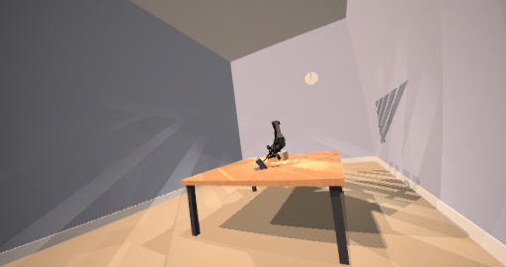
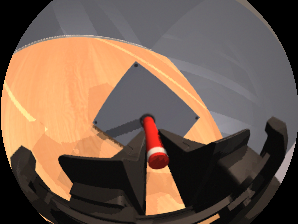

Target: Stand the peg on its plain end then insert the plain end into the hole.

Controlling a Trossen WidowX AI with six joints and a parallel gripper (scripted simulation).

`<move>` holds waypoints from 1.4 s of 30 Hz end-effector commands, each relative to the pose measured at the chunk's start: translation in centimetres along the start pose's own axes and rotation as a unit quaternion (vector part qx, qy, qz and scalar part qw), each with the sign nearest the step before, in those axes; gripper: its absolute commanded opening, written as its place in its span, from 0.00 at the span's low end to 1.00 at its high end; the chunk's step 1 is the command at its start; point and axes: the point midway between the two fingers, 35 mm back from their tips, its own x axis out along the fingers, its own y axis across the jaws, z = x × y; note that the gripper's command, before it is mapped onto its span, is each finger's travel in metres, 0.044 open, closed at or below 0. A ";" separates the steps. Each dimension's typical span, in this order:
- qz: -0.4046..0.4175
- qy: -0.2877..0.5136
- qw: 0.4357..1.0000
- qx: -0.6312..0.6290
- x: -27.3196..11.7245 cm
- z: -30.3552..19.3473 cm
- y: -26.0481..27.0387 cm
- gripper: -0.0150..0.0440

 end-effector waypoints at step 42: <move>-0.001 0.000 1.000 -0.003 3.0 -0.2 0.0 0.25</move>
